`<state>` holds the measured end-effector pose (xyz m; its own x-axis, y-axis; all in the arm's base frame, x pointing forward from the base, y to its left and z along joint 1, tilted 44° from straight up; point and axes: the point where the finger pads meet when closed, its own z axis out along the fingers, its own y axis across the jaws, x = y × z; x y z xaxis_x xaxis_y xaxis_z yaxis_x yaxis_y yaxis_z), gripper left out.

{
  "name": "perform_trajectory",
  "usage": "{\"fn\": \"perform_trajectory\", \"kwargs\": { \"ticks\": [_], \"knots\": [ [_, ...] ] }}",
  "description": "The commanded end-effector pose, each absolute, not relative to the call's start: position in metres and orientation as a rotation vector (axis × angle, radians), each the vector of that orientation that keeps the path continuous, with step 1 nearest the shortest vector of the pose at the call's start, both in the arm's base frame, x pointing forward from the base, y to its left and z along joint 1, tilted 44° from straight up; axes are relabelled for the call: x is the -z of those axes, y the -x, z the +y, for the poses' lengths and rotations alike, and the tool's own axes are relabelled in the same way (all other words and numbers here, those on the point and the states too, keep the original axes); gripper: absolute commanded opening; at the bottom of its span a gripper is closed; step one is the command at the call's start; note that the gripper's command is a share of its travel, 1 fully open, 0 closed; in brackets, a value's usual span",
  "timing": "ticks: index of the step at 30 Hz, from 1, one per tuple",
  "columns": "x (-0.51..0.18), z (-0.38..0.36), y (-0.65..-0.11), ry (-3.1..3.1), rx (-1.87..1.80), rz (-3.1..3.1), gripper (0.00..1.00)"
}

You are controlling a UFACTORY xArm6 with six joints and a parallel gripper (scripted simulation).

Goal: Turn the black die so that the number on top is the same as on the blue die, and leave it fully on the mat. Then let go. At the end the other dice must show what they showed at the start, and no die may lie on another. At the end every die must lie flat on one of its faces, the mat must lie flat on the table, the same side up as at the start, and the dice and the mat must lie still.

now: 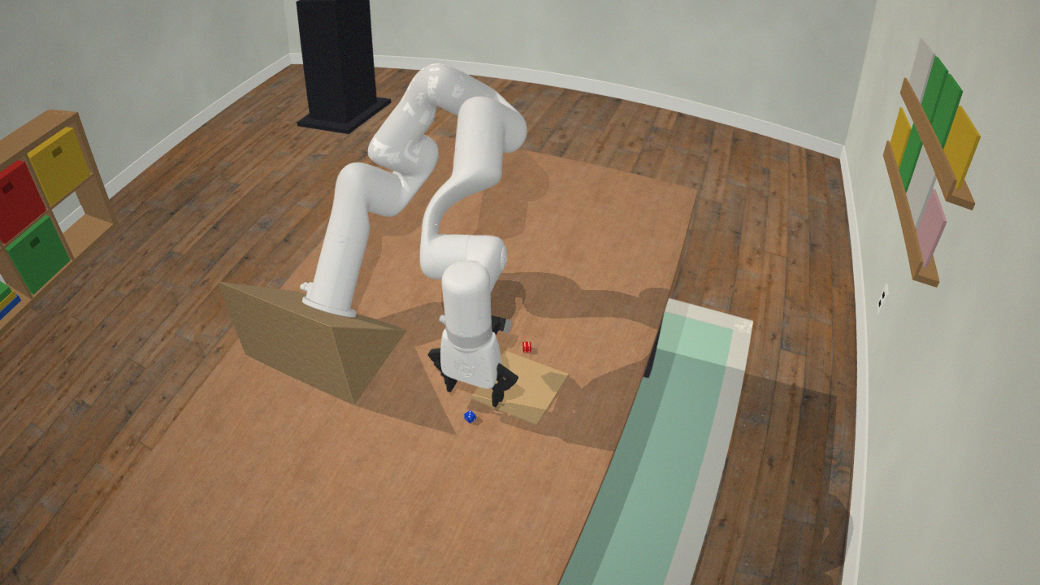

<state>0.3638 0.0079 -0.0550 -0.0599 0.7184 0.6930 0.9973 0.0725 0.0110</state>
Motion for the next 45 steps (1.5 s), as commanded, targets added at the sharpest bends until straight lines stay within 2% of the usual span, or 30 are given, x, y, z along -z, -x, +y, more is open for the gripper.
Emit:
{"fn": "perform_trajectory", "kwargs": {
  "ticks": [1, 18, 33, 45],
  "knots": [
    [0.054, 0.007, -0.365, 1.700, 0.698, -1.836, 1.00],
    [0.026, 0.036, -0.353, 1.700, 0.698, -1.836, 1.00],
    [-0.056, 0.120, -0.316, 1.700, 0.698, -1.836, 1.00],
    [-0.073, 0.137, -0.309, 1.700, 0.698, -1.836, 1.00]
  ]
}}
